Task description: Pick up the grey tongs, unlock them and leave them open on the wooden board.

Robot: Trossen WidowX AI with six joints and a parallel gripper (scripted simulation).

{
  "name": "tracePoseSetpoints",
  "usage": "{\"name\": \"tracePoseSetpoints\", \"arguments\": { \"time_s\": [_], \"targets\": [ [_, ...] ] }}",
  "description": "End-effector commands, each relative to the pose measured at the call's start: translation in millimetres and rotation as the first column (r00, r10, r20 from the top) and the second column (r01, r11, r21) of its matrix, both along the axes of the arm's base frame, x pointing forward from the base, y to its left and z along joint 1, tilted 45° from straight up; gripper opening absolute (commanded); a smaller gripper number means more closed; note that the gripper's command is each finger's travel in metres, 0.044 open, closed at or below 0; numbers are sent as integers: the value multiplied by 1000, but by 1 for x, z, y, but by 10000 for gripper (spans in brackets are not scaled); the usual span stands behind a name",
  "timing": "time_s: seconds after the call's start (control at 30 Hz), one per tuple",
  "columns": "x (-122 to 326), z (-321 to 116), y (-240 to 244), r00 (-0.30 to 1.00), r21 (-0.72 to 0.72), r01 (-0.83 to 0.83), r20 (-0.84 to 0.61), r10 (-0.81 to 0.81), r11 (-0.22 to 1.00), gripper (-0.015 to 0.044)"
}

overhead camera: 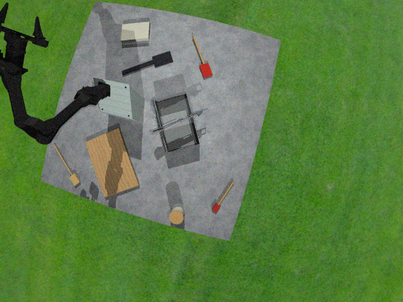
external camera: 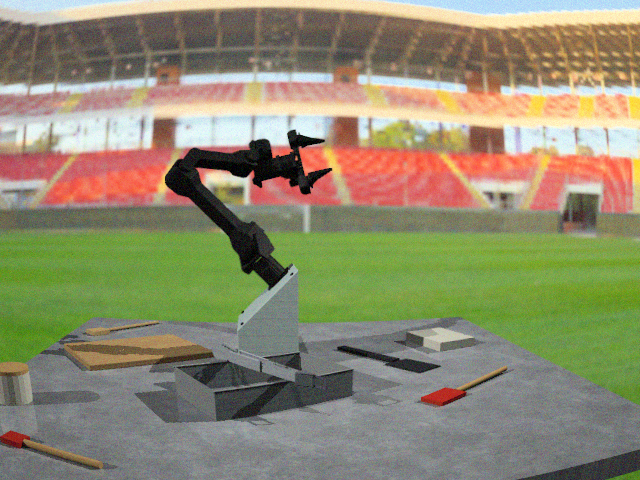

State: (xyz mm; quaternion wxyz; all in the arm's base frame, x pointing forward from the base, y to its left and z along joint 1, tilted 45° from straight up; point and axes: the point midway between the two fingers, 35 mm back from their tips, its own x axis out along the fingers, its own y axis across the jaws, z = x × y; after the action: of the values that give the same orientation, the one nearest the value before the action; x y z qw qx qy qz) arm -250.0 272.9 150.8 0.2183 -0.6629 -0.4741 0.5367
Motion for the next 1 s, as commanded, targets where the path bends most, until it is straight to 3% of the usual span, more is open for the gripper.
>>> {"name": "tracePoseSetpoints", "arguments": {
  "time_s": [0.0, 0.23, 0.43, 0.7, 0.97],
  "targets": [
    [58, -12, 45, 970, -43, 239, -38, -241, 970, 440],
    [156, -29, 91, 836, -89, 544, -27, -548, 834, 440],
    [228, -44, 97, 706, -151, 700, 0, -708, 698, 440],
    [352, -65, 84, 389, -196, 906, 40, -920, 375, 440],
    [462, -82, 33, 6, -236, 972, 35, -999, -2, 440]
  ]
}}
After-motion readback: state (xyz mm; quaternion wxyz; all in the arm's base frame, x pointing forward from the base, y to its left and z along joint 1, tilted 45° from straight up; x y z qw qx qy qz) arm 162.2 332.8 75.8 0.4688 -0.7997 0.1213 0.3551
